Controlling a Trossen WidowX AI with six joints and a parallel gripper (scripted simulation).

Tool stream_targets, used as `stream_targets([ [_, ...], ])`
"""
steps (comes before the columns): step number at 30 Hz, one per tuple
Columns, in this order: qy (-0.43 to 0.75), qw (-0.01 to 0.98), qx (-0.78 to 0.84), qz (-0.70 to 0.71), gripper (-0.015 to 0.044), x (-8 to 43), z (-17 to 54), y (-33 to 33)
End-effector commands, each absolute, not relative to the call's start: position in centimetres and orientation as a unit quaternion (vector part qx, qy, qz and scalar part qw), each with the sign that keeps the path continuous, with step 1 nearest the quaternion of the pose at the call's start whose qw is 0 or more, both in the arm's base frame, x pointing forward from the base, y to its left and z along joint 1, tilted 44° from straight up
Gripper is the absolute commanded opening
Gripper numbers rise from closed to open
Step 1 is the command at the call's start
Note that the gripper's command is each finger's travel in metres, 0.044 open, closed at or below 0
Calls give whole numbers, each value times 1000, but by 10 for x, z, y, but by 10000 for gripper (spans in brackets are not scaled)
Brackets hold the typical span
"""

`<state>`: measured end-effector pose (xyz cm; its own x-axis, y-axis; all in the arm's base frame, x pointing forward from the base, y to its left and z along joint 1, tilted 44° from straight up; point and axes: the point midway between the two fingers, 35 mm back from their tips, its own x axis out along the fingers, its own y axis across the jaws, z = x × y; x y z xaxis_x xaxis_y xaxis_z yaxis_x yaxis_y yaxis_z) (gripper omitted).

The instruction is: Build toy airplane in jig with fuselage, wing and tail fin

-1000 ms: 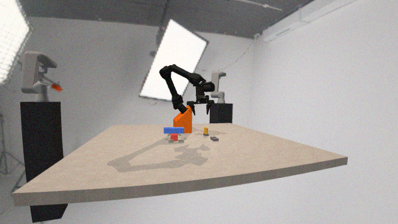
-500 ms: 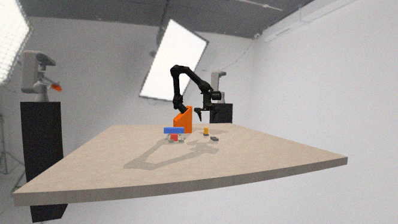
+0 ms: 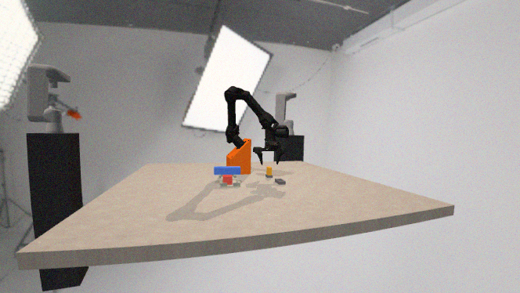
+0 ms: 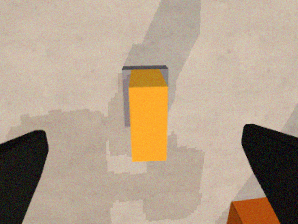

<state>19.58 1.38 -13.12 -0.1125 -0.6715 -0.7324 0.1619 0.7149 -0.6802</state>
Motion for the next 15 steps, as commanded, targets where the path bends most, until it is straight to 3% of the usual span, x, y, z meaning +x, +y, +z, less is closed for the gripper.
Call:
stream_targets([
  [1, 671, 637, -194, -327, 440, 194, -136, 8],
  [15, 672, 636, -193, -327, 440, 192, -153, -7],
])
